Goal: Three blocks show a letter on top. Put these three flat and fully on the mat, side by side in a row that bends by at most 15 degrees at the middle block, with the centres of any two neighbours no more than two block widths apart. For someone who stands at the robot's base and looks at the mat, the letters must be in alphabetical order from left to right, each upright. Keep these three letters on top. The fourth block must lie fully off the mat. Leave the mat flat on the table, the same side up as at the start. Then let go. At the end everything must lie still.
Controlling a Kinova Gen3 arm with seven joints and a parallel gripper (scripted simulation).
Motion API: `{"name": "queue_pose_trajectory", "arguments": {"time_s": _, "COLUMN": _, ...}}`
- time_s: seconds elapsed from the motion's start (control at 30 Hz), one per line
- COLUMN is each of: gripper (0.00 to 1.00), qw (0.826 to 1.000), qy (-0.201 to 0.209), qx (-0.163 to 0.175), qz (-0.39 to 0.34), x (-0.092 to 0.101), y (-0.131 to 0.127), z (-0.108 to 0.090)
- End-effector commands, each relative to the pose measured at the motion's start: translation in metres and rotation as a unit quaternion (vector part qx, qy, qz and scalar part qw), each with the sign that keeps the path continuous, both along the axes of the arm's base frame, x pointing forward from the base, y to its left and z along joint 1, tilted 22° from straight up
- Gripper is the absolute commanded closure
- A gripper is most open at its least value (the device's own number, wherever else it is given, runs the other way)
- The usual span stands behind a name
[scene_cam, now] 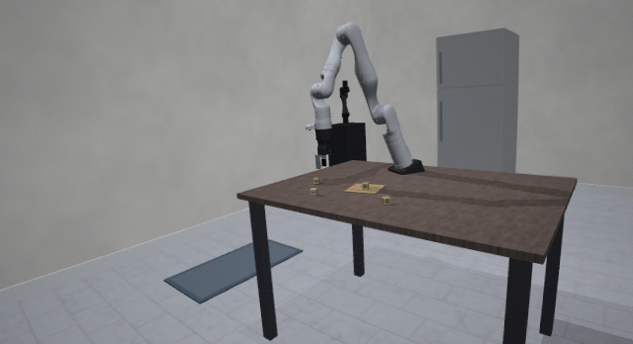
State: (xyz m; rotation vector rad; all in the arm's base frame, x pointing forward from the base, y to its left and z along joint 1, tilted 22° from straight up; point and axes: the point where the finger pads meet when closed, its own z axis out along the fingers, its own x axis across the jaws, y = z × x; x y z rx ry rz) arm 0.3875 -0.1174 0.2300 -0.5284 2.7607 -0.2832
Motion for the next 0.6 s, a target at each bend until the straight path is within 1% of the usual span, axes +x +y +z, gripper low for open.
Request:
{"name": "queue_pose_trajectory", "arguments": {"time_s": 0.0, "gripper": 0.0, "qw": 1.0, "qy": 0.012, "qx": -0.009, "qz": 0.024, "x": 0.014, "y": 0.022, "z": 0.0}}
{"name": "queue_pose_trajectory", "arguments": {"time_s": 0.07, "gripper": 0.0, "qw": 0.998, "qy": 0.022, "qx": -0.017, "qz": 0.049, "x": 0.027, "y": 0.047, "z": 0.001}}
{"name": "queue_pose_trajectory", "arguments": {"time_s": 0.13, "gripper": 0.0, "qw": 0.996, "qy": 0.032, "qx": -0.028, "qz": 0.08, "x": 0.042, "y": 0.08, "z": 0.003}}
{"name": "queue_pose_trajectory", "arguments": {"time_s": 0.27, "gripper": 0.0, "qw": 0.99, "qy": 0.045, "qx": -0.048, "qz": 0.127, "x": 0.061, "y": 0.14, "z": 0.005}}
{"name": "queue_pose_trajectory", "arguments": {"time_s": 0.37, "gripper": 0.0, "qw": 0.984, "qy": 0.05, "qx": -0.061, "qz": 0.158, "x": 0.07, "y": 0.184, "z": 0.006}}
{"name": "queue_pose_trajectory", "arguments": {"time_s": 0.43, "gripper": 0.0, "qw": 0.984, "qy": 0.05, "qx": -0.061, "qz": 0.158, "x": 0.07, "y": 0.184, "z": 0.006}}
{"name": "queue_pose_trajectory", "arguments": {"time_s": 0.5, "gripper": 0.0, "qw": 0.978, "qy": 0.052, "qx": -0.074, "qz": 0.189, "x": 0.075, "y": 0.232, "z": 0.008}}
{"name": "queue_pose_trajectory", "arguments": {"time_s": 0.57, "gripper": 0.0, "qw": 0.974, "qy": 0.052, "qx": -0.081, "qz": 0.203, "x": 0.075, "y": 0.256, "z": 0.009}}
